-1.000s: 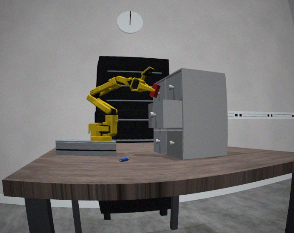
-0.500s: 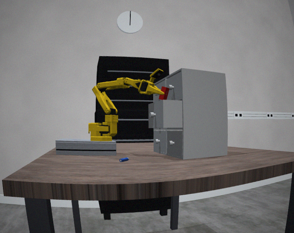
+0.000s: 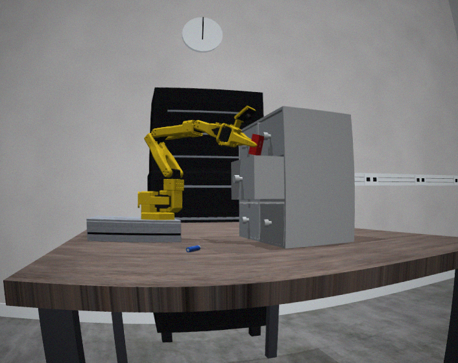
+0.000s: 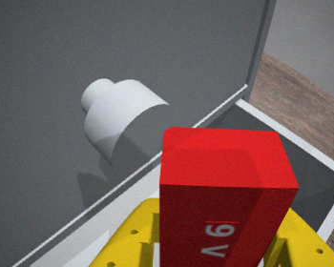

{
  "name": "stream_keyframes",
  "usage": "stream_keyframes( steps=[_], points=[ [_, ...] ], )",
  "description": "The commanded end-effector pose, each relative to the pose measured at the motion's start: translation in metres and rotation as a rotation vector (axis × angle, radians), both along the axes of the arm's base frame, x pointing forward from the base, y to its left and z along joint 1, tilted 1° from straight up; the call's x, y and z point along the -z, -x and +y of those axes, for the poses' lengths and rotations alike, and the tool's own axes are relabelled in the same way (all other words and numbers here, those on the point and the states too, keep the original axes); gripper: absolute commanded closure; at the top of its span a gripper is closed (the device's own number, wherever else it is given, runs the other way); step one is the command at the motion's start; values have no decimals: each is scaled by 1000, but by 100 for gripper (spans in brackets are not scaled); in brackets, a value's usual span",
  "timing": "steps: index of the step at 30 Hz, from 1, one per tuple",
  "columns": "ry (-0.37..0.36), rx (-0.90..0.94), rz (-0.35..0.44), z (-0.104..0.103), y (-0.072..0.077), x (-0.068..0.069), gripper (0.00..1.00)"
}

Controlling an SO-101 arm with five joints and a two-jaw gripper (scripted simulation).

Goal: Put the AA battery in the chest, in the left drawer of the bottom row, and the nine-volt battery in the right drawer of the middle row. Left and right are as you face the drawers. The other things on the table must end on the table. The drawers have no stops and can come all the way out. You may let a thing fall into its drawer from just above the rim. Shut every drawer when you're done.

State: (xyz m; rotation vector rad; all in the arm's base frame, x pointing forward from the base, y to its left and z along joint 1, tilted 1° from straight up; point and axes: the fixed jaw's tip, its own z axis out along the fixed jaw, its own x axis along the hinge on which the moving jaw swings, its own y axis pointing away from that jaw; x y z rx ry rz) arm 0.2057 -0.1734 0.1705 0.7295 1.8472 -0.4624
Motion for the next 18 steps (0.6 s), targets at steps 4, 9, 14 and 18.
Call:
stream_keyframes(
  steps=[4, 9, 14, 18],
  points=[
    [28, -20, -24, 1, -6, -13, 100],
    [28, -21, -24, 0, -7, -14, 100],
    [28, -21, -24, 0, -7, -14, 100],
    [28, -21, -24, 0, -7, -14, 100]
  ],
)
